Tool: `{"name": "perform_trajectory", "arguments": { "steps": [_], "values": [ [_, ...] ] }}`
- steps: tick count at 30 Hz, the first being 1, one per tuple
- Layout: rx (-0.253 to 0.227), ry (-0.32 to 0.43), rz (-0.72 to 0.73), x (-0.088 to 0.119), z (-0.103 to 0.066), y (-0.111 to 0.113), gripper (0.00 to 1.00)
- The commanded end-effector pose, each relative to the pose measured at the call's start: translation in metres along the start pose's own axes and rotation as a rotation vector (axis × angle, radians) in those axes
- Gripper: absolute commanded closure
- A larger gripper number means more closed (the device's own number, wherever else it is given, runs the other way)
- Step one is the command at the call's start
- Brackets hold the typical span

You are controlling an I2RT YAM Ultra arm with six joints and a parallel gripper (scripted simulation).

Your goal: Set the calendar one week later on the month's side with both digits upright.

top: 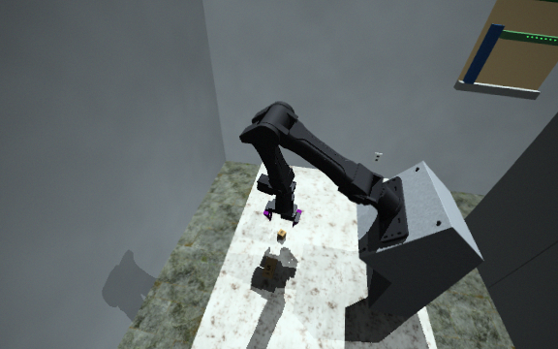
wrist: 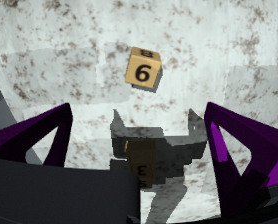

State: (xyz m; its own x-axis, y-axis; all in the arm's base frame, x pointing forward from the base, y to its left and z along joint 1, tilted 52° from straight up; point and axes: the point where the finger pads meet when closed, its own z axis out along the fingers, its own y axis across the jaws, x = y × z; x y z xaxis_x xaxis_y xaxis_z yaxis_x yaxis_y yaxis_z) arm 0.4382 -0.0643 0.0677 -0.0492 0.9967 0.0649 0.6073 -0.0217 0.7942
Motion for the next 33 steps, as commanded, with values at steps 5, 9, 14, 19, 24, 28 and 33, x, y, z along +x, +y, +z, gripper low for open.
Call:
{"name": "perform_trajectory", "arguments": {
  "steps": [5, 9, 14, 19, 24, 28, 33],
  "values": [
    [0.005, -0.001, -0.302, -0.0003, -0.0013, -0.0007, 0.0],
    [0.005, -0.001, -0.44, -0.0002, -0.0012, -0.0007, 0.0],
    [0.005, -0.001, -0.633, 0.0, -0.001, -0.0007, 0.0],
    [0.005, 0.0, -0.752, 0.0001, -0.0009, -0.0007, 0.0],
    [0.005, 0.0, -0.922, 0.0002, -0.0008, -0.0007, 0.0],
    [0.005, 0.001, -1.091, 0.0004, -0.0006, -0.0007, 0.0],
    [0.005, 0.001, -1.265, 0.0005, -0.0005, -0.0007, 0.0]
  ]
}}
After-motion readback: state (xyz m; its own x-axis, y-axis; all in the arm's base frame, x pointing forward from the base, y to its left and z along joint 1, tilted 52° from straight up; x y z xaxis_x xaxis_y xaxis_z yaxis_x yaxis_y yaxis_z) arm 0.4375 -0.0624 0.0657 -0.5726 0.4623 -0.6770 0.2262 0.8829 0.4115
